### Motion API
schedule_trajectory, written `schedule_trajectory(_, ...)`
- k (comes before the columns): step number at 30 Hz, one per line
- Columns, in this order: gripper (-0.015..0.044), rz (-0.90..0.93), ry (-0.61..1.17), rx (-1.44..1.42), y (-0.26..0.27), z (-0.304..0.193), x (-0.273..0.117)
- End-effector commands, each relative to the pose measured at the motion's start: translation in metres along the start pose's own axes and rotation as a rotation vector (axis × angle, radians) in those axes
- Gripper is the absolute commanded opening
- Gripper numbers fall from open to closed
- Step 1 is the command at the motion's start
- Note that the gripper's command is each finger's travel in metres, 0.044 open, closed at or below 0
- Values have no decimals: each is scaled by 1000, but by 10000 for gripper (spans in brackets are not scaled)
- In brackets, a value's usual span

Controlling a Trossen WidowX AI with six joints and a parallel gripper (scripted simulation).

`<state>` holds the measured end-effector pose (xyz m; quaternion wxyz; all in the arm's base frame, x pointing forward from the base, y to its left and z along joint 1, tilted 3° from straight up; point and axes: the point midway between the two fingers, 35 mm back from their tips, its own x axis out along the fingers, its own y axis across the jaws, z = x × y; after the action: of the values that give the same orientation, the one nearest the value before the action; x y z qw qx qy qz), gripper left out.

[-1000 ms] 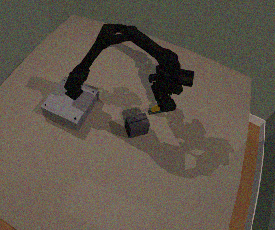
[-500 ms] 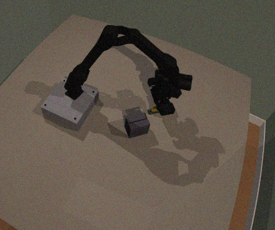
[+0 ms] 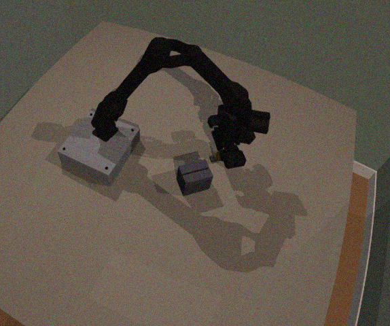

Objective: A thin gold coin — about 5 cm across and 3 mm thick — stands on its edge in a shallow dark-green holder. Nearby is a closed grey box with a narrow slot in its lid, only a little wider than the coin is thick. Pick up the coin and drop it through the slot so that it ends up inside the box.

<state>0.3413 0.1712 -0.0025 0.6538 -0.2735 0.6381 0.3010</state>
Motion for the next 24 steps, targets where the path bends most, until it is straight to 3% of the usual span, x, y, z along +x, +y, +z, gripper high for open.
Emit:
schedule_trajectory(1,134,6,-2,0,1,0,5)
schedule_trajectory(6,3,6,-2,0,1,0,5)
schedule_trajectory(24,0,6,-2,0,0,1,-9)
